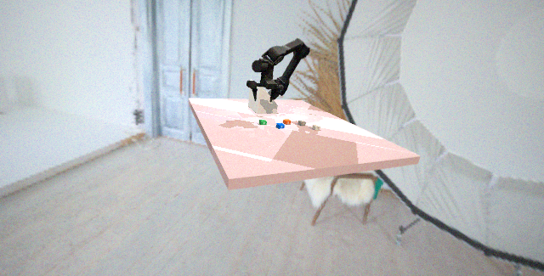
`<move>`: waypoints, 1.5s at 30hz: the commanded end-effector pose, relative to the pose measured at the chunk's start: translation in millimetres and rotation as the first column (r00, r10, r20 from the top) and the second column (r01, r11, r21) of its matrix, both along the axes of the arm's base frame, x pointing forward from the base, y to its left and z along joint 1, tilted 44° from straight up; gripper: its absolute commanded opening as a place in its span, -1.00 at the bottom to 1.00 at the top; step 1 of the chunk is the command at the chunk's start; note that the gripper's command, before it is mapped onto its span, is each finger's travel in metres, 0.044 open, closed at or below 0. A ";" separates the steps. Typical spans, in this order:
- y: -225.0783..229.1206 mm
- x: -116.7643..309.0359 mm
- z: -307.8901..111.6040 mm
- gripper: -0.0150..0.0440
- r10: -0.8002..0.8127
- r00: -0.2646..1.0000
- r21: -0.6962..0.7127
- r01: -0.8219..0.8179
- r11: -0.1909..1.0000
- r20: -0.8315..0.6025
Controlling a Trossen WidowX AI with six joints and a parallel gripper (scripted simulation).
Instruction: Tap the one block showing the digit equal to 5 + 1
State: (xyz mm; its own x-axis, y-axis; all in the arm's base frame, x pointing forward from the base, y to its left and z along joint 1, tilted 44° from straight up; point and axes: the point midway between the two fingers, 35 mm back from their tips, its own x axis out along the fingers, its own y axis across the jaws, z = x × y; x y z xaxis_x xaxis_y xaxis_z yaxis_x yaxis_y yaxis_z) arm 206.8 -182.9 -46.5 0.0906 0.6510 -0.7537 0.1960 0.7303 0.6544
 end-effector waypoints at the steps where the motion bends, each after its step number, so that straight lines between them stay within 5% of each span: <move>1: -1.7 5.2 5.9 0.86 0.041 0.994 0.014 -0.043 0.999 0.097; 23: -1.7 5.2 5.9 0.86 0.041 0.994 0.014 -0.043 0.999 0.097; 30: 38.7 76.9 56.1 0.86 0.040 0.994 0.019 -0.043 0.999 0.101; 45: 40.7 79.2 58.0 0.86 0.041 0.994 0.020 -0.043 0.999 0.101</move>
State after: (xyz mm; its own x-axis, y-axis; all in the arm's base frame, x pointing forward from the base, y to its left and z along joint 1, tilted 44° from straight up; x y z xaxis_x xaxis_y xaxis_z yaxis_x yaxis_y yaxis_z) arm 284.5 -142.5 9.3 0.1317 0.6711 -0.7296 0.0956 0.7240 0.6832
